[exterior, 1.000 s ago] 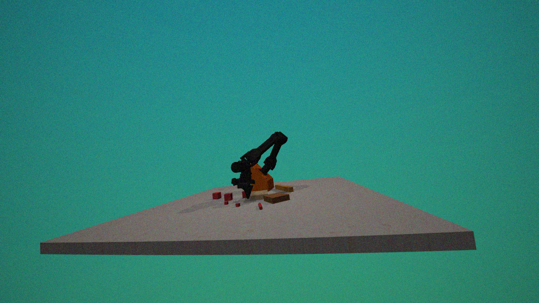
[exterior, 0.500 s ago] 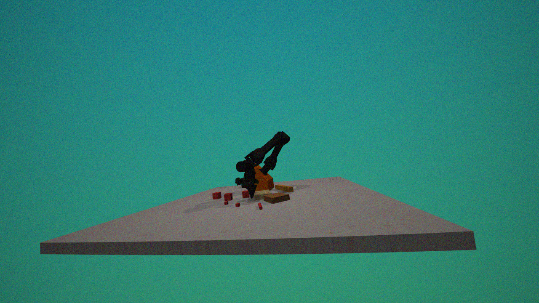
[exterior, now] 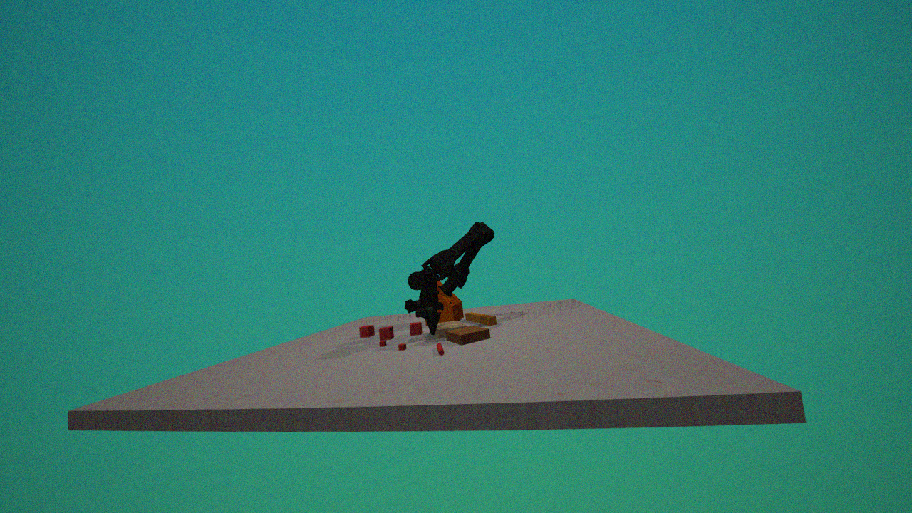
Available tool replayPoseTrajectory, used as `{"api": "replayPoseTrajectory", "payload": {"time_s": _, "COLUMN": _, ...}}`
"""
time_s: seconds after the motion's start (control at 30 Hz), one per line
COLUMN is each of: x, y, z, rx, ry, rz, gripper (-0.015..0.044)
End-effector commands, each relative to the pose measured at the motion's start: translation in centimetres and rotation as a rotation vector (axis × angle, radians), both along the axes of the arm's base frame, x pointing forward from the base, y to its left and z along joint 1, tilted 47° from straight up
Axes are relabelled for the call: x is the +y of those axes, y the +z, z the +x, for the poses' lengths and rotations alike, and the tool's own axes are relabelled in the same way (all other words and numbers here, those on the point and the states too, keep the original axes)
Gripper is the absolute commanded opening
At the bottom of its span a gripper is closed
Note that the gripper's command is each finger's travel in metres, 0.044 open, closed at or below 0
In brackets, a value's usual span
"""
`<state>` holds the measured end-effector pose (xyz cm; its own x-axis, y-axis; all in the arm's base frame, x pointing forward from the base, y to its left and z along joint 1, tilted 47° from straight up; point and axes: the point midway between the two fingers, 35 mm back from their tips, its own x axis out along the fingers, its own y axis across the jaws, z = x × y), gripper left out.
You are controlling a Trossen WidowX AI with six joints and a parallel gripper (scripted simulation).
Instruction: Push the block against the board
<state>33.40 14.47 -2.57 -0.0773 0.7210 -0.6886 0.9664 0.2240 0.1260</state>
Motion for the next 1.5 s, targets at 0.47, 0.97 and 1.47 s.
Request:
{"api": "replayPoseTrajectory", "payload": {"time_s": 0.47, "x": 2.1, "y": 1.8, "z": -1.5, "rx": 0.01, "ry": 0.009, "rz": 0.007, "gripper": 0.0}}
{"api": "replayPoseTrajectory", "payload": {"time_s": 0.97, "x": 1.1, "y": 0.6, "z": -0.9, "rx": 0.01, "ry": 0.009, "rz": 0.007, "gripper": 0.0}}
{"api": "replayPoseTrajectory", "payload": {"time_s": 1.47, "x": -0.5, "y": -1.1, "z": -0.1, "rx": 0.01, "ry": 0.009, "rz": 0.009, "gripper": 0.0}}
